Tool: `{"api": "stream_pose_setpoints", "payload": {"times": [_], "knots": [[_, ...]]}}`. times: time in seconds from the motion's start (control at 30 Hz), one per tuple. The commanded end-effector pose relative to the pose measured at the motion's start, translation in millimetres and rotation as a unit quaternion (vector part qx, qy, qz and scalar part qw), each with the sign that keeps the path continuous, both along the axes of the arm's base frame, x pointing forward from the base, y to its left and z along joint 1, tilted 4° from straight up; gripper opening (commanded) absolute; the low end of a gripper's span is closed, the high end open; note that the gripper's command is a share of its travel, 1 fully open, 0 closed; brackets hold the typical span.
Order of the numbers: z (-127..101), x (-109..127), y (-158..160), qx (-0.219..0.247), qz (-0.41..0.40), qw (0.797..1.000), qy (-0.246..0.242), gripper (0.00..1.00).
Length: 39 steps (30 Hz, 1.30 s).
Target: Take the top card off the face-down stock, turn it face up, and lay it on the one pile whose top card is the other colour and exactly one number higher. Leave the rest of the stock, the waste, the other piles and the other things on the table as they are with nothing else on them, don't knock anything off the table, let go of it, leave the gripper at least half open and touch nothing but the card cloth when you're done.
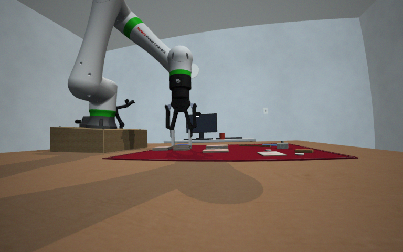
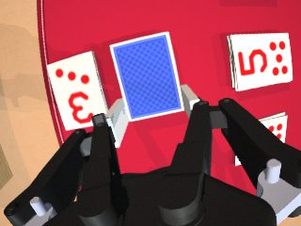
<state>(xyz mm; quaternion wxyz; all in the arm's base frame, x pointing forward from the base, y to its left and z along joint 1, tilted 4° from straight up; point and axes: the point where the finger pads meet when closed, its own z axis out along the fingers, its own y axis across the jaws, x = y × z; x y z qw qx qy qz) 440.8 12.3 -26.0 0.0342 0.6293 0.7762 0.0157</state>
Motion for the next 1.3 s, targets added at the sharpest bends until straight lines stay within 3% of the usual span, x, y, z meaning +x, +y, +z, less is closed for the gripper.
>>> {"api": "stream_pose_setpoints", "payload": {"times": [0.0,1.27], "knots": [[0.0,0.0,0.0,0.0,0.0,1.0,0.0,0.43],[0.0,0.0,0.0,0.0,0.0,1.0,0.0,0.4]]}}
